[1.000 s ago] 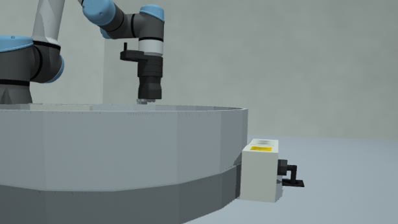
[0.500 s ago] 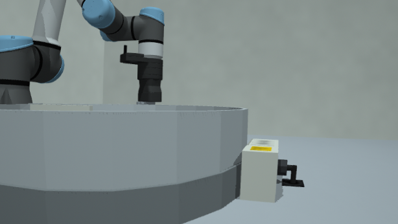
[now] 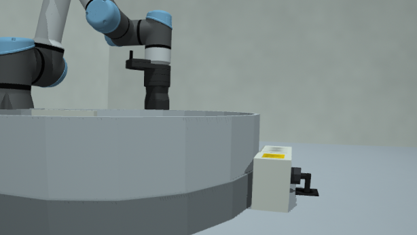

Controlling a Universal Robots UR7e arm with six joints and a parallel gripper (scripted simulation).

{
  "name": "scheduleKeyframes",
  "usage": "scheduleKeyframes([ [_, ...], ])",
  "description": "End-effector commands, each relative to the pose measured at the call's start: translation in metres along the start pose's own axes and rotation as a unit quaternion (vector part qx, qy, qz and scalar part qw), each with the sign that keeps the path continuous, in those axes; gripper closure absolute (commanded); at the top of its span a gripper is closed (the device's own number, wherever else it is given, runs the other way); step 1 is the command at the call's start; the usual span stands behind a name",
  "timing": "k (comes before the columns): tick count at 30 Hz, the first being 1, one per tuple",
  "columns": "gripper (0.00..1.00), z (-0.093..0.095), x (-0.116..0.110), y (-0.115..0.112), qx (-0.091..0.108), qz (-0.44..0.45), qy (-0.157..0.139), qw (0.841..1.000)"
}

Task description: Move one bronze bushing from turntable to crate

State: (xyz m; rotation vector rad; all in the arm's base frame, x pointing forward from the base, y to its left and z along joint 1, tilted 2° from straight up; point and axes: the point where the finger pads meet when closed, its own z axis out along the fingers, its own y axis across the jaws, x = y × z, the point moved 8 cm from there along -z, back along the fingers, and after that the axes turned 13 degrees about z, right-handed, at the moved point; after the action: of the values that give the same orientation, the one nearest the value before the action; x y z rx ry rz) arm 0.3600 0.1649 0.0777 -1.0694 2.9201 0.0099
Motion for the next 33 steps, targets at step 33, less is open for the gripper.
scheduleKeyframes([
  [33,1.0,0.012,0.0,0.0,0.0,0.0,-0.001,1.0],
])
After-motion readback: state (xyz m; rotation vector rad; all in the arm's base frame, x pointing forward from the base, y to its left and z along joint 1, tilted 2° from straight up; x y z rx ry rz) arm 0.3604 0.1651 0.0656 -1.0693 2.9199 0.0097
